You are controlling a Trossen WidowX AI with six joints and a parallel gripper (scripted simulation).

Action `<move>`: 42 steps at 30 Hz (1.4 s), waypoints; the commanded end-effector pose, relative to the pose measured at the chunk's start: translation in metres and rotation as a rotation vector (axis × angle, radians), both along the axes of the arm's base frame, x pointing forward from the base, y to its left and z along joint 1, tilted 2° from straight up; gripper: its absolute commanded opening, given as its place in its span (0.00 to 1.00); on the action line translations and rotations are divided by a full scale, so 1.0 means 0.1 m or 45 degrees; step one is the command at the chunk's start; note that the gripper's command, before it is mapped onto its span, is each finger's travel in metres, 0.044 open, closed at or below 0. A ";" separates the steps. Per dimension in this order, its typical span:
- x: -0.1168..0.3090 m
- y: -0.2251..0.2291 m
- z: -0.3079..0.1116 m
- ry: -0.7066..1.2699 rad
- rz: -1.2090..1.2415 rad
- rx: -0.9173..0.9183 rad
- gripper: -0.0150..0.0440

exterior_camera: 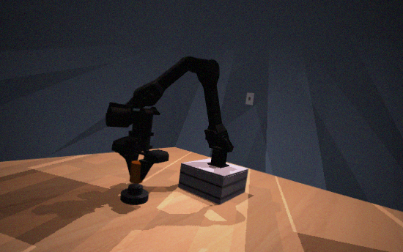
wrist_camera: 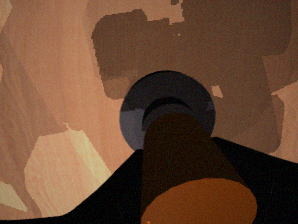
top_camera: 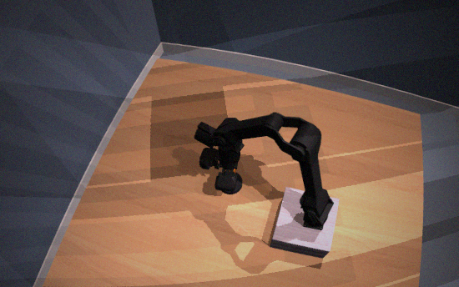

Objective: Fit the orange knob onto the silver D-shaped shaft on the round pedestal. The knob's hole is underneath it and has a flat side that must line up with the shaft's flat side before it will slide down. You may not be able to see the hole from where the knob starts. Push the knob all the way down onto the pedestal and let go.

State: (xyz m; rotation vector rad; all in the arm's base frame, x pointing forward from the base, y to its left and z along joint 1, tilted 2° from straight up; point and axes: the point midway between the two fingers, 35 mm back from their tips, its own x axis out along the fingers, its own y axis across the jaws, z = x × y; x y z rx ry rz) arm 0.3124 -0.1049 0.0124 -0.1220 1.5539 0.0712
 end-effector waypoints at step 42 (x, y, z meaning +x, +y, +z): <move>-0.04 0.01 -0.17 0.005 0.031 -0.003 0.25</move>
